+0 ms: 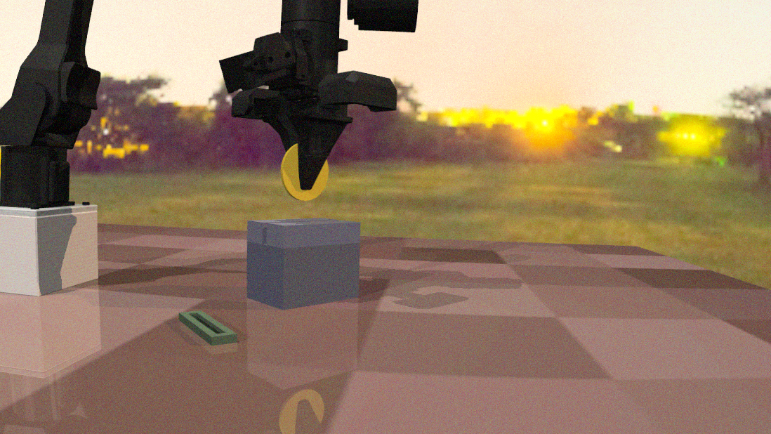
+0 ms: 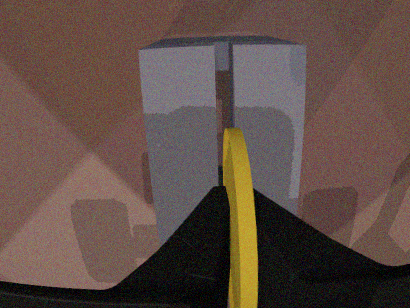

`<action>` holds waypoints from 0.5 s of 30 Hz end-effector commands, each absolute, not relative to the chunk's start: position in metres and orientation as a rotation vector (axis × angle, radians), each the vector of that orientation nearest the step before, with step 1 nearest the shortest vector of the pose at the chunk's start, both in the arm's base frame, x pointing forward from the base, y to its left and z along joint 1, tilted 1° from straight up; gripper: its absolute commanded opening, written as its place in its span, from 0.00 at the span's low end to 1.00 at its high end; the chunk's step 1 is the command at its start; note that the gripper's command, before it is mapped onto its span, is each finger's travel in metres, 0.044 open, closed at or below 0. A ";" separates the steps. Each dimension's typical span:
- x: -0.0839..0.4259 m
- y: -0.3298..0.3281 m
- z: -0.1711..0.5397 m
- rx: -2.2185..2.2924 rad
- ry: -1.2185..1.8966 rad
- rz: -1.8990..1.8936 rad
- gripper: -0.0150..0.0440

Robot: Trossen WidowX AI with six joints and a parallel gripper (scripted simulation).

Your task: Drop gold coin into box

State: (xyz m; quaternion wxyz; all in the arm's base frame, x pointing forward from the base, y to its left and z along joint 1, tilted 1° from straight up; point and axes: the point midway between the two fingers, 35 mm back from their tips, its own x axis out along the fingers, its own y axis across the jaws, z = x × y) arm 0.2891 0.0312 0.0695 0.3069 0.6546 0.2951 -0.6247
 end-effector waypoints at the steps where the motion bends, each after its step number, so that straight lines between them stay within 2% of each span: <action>1: 0.289 0.031 0.069 1.731 0.784 -1.651 0.25; 15: 0.289 0.032 0.069 1.730 0.783 -1.651 0.25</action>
